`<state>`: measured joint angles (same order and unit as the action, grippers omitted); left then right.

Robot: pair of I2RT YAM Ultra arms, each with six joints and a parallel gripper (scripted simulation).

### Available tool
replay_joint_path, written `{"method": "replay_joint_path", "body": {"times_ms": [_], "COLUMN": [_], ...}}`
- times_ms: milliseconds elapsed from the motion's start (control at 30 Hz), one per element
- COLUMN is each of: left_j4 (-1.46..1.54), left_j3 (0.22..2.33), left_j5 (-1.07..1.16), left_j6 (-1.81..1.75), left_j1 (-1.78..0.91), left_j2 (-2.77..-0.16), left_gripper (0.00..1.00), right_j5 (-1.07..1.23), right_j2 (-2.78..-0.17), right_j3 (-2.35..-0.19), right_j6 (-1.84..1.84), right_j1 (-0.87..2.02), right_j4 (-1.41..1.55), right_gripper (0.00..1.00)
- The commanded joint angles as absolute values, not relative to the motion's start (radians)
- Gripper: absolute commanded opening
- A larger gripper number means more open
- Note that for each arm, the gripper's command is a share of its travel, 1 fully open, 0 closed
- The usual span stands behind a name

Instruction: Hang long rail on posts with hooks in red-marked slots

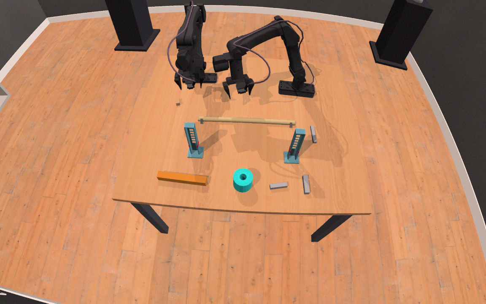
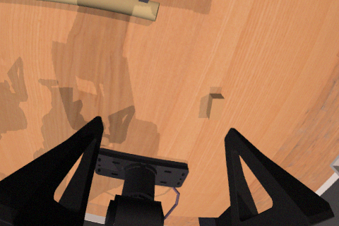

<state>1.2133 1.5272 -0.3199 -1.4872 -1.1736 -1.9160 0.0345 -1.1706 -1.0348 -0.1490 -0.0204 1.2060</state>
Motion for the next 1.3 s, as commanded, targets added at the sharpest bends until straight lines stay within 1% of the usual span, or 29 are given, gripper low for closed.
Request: {"method": "replay_joint_path", "body": {"times_ms": [0, 567, 633, 800, 1033, 1100, 1267], "left_j4": [1.217, 1.213, 1.192, 1.129, 0.997, 0.997, 0.866], "left_j3": [1.538, 1.531, 1.525, 1.457, 1.245, 1.245, 1.101], "left_j5": [-0.331, -0.320, -0.342, -0.449, -0.630, -0.630, -0.730], "left_j6": [-1.487, -1.487, -1.476, -1.441, -1.358, -1.358, -1.260], "left_j1": [-1.174, -1.174, -1.173, -1.164, -1.146, -1.146, -1.123], "left_j2": [-1.902, -1.911, -1.907, -1.853, -1.695, -1.695, -1.584], "left_gripper": [1.00, 1.00, 1.00, 1.00, 1.00, 1.00, 1.00], "right_j5": [0.038, 0.035, 0.043, 0.064, 0.043, 0.043, 0.005], "right_j2": [-1.162, -1.167, -1.163, -1.106, -0.978, -0.978, -0.925], "right_j3": [-1.047, -1.042, -1.042, -0.992, -0.831, -0.831, -0.711], "right_j6": [-0.149, -0.149, -0.135, -0.085, 0.008, 0.008, 0.067], "right_j1": [-0.020, -0.020, -0.020, -0.009, 0.025, 0.025, 0.061], "right_j4": [1.201, 1.203, 1.168, 0.989, 0.672, 0.672, 0.427], "right_gripper": [1.00, 1.00, 1.00, 1.00, 1.00, 1.00, 1.00]}}
